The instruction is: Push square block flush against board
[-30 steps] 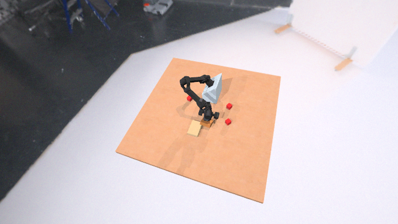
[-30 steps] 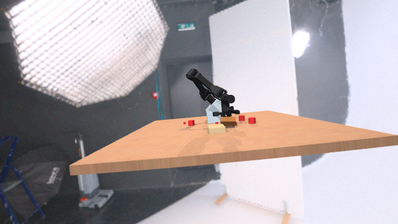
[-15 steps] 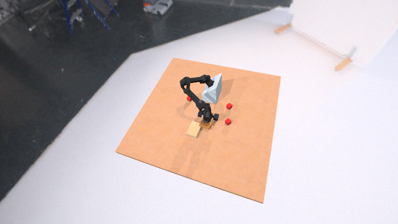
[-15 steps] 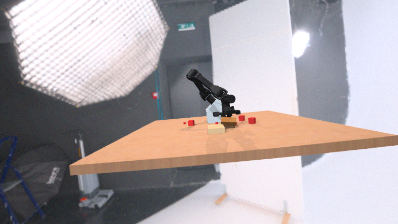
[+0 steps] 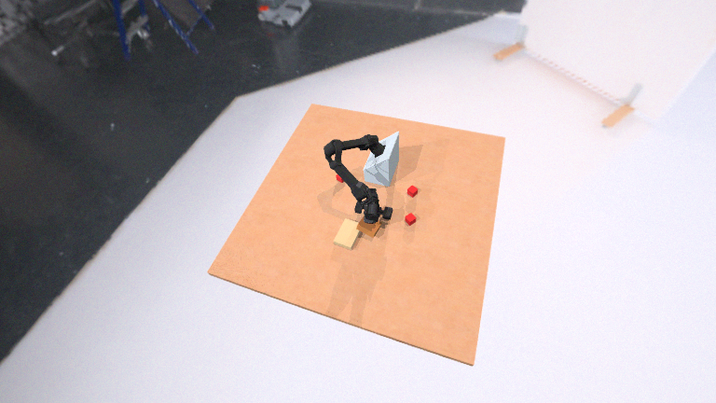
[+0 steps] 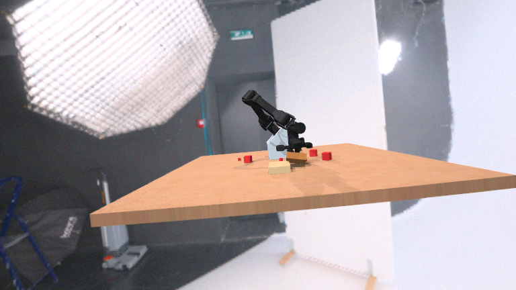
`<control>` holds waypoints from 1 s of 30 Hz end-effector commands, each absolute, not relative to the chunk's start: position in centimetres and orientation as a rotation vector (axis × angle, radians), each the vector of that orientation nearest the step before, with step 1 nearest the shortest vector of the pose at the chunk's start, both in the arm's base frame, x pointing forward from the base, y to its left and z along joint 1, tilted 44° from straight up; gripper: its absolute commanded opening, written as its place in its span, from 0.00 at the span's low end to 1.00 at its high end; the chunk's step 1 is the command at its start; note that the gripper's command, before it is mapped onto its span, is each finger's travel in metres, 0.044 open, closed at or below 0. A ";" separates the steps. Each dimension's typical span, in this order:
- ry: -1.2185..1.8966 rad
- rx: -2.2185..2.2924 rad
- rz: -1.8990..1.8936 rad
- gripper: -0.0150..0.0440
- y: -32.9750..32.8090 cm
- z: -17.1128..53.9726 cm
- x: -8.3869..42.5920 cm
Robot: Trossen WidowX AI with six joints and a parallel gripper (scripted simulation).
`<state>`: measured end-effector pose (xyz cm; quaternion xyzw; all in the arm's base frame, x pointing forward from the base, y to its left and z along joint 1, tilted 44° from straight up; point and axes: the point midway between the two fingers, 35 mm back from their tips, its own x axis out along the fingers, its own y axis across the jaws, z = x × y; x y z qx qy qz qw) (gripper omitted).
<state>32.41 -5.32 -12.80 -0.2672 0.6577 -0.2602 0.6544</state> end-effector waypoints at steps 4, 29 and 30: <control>1.487 -0.605 -0.595 0.25 -5.5 -12.8 32.5; 1.490 -0.606 -0.594 0.25 -5.4 -12.9 28.5; 1.490 -0.606 -0.594 0.25 -5.4 -12.9 28.3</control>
